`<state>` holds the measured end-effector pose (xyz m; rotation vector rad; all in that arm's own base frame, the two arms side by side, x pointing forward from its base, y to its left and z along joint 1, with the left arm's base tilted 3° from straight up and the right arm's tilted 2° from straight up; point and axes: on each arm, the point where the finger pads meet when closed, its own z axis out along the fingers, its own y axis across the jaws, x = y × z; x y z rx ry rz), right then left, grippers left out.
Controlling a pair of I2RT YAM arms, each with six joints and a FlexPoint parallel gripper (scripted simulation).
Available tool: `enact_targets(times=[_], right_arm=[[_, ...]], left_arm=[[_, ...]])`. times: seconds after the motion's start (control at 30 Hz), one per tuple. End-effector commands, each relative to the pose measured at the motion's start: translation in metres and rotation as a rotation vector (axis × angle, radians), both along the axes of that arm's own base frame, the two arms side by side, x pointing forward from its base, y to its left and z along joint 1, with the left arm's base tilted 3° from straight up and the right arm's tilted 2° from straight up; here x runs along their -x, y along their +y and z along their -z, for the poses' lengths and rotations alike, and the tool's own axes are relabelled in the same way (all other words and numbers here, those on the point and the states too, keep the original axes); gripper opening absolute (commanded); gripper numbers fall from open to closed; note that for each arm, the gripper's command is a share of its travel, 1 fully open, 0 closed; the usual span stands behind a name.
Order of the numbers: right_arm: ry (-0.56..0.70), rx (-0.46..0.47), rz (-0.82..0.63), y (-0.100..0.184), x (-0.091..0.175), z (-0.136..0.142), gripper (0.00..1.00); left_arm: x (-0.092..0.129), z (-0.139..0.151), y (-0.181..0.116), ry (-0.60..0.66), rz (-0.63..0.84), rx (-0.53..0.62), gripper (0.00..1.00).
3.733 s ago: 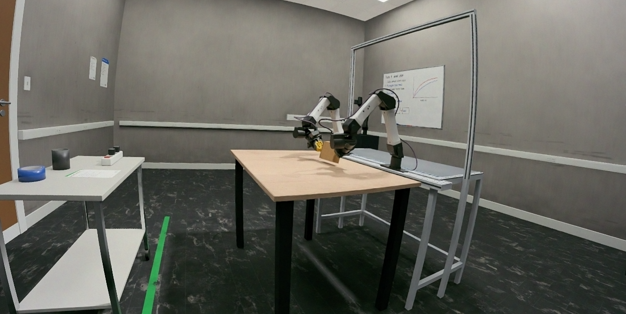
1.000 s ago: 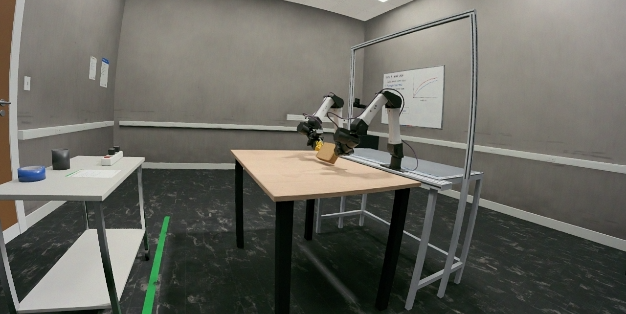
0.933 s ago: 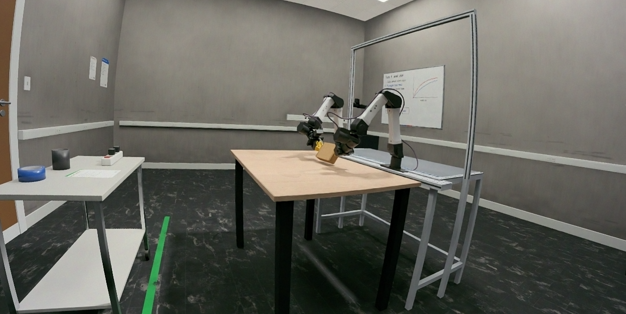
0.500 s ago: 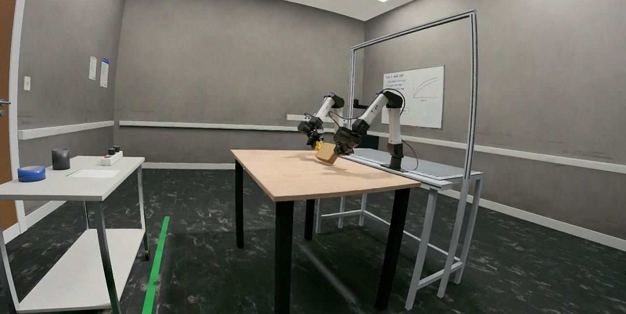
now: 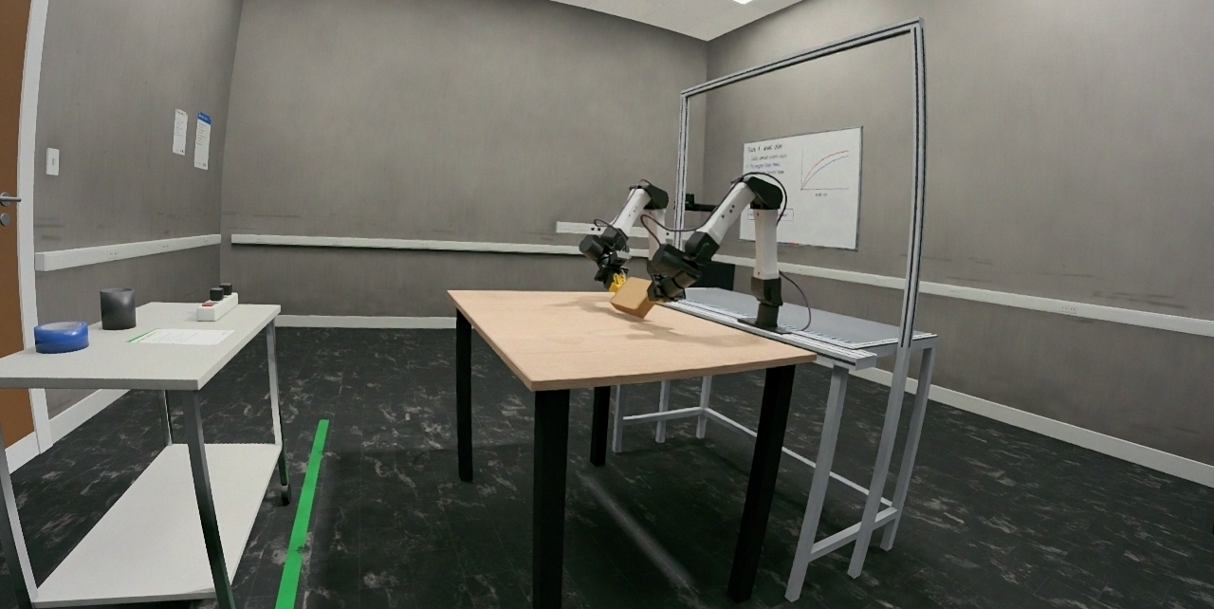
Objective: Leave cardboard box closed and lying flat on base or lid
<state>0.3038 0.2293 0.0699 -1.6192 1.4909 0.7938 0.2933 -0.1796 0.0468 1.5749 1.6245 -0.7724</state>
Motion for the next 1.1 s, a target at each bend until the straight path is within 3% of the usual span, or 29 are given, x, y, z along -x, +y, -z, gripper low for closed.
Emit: enact_targets(times=[0.0,1.07], right_arm=[[-0.092,-0.039,-0.036,0.009,0.002,-0.016,0.00],[-0.239,-0.042,-0.035,0.009,-0.002,-0.016,0.00]], left_arm=[[-0.004,-0.015,-0.012,-0.099,0.037,0.031,0.00],[-0.008,-0.016,-0.012,-0.246,0.045,0.022,0.00]])
